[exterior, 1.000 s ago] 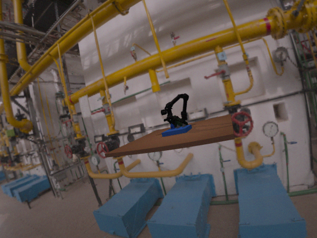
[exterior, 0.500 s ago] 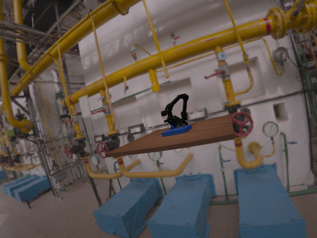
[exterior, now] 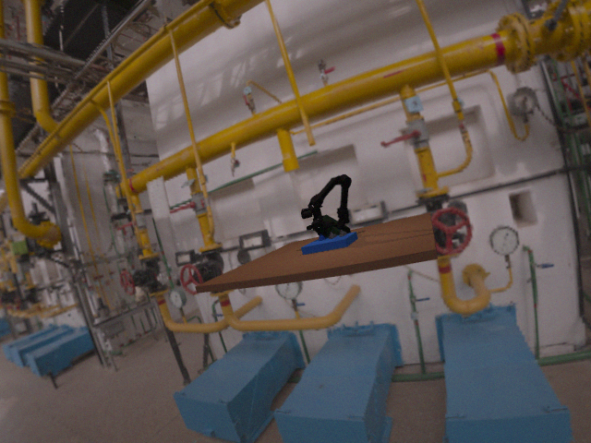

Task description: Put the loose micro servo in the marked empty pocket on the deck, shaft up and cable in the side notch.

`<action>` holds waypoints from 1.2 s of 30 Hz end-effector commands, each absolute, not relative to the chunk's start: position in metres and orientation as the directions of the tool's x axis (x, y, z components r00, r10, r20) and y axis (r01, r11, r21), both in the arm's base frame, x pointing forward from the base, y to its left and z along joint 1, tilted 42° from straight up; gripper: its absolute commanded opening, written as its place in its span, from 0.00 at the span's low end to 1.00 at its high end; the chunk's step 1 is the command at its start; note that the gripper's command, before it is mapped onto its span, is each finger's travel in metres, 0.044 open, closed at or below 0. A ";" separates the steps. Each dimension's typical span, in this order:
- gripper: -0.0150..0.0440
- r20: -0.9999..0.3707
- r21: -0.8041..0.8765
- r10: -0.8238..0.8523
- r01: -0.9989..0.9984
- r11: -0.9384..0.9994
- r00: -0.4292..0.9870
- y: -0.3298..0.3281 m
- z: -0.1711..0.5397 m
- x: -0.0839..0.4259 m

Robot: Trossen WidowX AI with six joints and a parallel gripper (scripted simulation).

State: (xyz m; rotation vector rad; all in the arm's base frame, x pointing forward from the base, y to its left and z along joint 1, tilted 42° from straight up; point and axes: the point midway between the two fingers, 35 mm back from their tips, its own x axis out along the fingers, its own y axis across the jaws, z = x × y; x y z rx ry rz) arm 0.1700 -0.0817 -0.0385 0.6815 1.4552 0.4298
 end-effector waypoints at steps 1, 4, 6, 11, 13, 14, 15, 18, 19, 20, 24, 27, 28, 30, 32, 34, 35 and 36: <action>0.25 -0.753 0.658 0.650 0.137 0.741 0.099 -0.079 -0.041 0.171; 0.30 -0.753 0.658 0.650 0.137 0.741 0.099 -0.079 -0.041 0.171; 0.39 -0.753 0.658 0.650 0.137 0.741 0.099 -0.080 -0.041 0.169; 0.57 -0.753 0.658 0.650 0.137 0.741 0.099 -0.080 -0.041 0.169; 0.57 -0.754 0.657 0.650 0.137 0.741 0.099 -0.085 -0.035 0.169; 0.57 -0.754 0.657 0.650 0.137 0.741 0.099 -0.089 -0.030 0.169; 0.57 -0.754 0.657 0.649 0.137 0.742 0.098 -0.095 -0.023 0.167; 0.57 -0.754 0.657 0.650 0.137 0.741 0.098 -0.100 -0.012 0.163; 0.57 -0.754 0.657 0.650 0.137 0.741 0.098 -0.100 -0.012 0.164; 0.57 -0.754 0.657 0.650 0.137 0.741 0.098 -0.100 -0.012 0.165; 0.71 -0.753 0.658 0.649 0.141 0.740 0.106 -0.105 -0.012 0.174; 0.84 -0.755 0.656 0.647 0.137 0.743 0.107 -0.119 -0.004 0.193; 0.88 -0.755 0.655 0.647 0.137 0.743 0.106 -0.125 -0.001 0.200; 0.97 -0.755 0.655 0.647 0.136 0.743 0.105 -0.136 0.007 0.216; 1.00 -0.756 0.655 0.647 0.135 0.743 0.105 -0.146 0.015 0.232; 1.00 -0.755 0.655 0.647 0.134 0.743 0.104 -0.154 0.023 0.248; 1.00 -0.755 0.655 0.647 0.134 0.743 0.103 -0.158 0.028 0.256; 1.00 -0.755 0.655 0.647 0.134 0.743 0.103 -0.160 0.031 0.262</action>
